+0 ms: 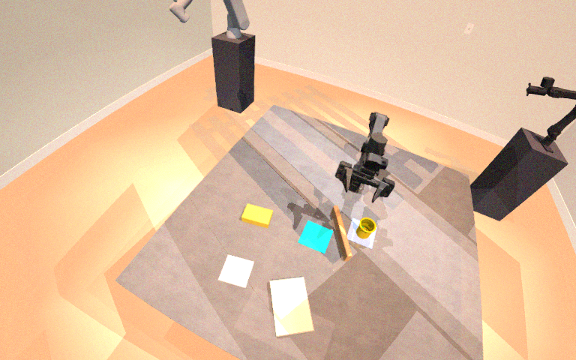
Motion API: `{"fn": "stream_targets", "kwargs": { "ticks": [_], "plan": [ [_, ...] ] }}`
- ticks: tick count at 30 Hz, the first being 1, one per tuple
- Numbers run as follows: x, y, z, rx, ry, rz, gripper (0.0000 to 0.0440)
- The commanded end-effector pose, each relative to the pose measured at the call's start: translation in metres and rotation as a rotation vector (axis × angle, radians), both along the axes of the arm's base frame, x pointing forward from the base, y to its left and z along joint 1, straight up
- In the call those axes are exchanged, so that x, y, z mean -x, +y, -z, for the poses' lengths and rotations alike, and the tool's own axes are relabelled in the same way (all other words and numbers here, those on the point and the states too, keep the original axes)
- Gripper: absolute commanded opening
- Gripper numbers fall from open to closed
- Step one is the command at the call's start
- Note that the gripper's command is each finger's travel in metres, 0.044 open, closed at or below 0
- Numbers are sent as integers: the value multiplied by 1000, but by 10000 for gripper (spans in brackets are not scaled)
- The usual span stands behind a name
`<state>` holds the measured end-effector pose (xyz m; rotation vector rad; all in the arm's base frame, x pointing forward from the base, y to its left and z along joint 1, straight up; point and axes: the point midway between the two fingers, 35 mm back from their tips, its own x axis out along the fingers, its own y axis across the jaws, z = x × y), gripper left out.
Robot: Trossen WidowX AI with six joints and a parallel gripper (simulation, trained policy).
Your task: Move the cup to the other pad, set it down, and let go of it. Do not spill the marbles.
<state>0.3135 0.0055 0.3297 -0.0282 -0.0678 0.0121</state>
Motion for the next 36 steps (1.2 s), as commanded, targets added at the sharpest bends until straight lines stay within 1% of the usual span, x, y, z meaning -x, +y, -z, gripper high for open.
{"fn": "stream_targets", "kwargs": {
  "ticks": [1, 11, 12, 13, 17, 25, 36],
  "plan": [
    [0, 1, -1, 0, 1, -5, 374],
    [4, 9, 0, -25, 58, -43, 112],
    [4, 10, 0, -31, 66, -46, 90],
    [4, 10, 1, -37, 76, -50, 80],
    [4, 15, 1, -71, 115, -70, 83],
    [4, 27, -1, -157, 198, -109, 123],
    [5, 43, -1, -292, 333, -143, 132]
  ]
}}
